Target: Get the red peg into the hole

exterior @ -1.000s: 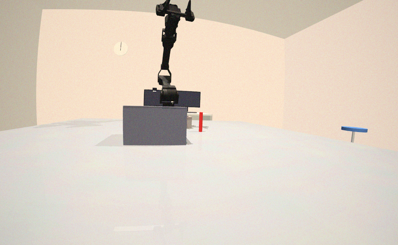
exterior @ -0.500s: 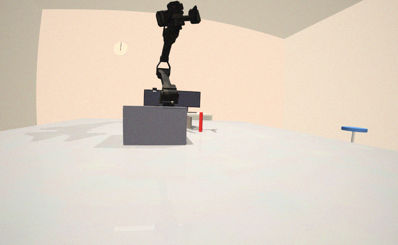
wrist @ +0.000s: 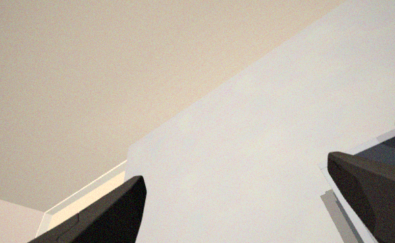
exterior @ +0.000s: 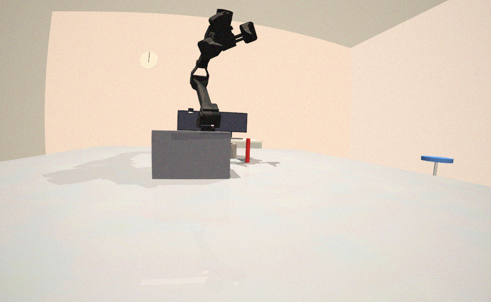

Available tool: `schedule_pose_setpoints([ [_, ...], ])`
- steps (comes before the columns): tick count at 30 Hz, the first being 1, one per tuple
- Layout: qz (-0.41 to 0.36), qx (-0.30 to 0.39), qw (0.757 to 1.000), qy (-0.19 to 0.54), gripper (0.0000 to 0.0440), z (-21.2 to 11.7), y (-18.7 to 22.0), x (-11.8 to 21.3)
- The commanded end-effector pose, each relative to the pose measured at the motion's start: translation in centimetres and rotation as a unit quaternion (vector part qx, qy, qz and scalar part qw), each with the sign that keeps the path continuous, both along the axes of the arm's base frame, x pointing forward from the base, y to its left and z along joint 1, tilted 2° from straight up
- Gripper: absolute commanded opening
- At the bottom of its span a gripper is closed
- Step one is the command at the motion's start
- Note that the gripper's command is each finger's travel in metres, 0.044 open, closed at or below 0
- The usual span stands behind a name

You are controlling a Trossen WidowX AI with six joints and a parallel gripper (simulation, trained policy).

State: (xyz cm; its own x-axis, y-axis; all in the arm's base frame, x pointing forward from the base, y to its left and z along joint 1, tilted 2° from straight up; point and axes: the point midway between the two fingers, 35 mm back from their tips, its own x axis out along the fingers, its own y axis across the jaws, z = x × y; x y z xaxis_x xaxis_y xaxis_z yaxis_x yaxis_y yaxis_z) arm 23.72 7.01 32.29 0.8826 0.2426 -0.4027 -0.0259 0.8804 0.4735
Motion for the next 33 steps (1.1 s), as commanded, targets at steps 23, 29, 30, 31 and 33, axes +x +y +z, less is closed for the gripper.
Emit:
schedule_pose_setpoints([
  [23,-0.135,0.029,0.908,0.396,0.044,-17.0,3.1,-4.2],
  [29,-0.19,0.025,0.868,0.457,0.044,-20.1,3.6,-5.9],
  [30,-0.199,0.025,0.863,0.465,0.044,-20.5,3.6,-6.1],
  [31,-0.206,0.025,0.857,0.471,0.044,-21.0,3.7,-6.2],
  [33,-0.22,0.025,0.847,0.482,0.044,-21.8,3.9,-6.5],
])
